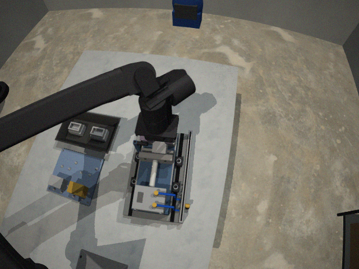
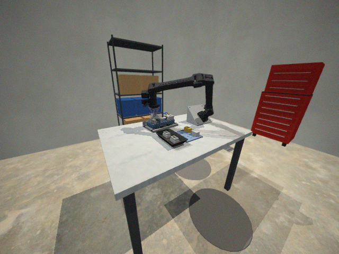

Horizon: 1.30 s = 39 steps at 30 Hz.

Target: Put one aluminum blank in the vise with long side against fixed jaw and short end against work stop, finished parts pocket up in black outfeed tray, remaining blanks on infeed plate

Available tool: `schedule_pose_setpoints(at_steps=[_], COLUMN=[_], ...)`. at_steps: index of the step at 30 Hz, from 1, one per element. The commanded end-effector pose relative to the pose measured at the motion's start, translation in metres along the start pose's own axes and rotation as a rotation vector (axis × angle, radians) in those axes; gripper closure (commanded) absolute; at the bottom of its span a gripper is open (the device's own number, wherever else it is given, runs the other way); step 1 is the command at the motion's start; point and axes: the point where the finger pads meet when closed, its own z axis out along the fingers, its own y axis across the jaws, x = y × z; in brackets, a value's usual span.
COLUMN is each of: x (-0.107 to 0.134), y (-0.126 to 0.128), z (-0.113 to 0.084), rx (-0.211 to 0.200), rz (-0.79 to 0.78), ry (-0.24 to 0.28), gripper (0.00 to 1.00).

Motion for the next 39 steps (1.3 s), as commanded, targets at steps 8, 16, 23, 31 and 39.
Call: schedule_pose_setpoints(at_steps=[8, 16, 23, 31, 39], x=[-0.013, -0.013, -0.012, -0.013, -0.010], y=[-0.005, -0.003, -0.006, -0.005, 0.023], z=[-0.056, -0.067, -0.065, -0.065, -0.054], rx=[0.041, 0.043, 0.037, 0.038, 0.028], rz=[-0.030, -0.033, -0.027, -0.034, -0.127], ry=[-0.061, -0.062, -0.055, -0.056, -0.033], gripper=[1.00, 1.00, 1.00, 1.00, 1.00])
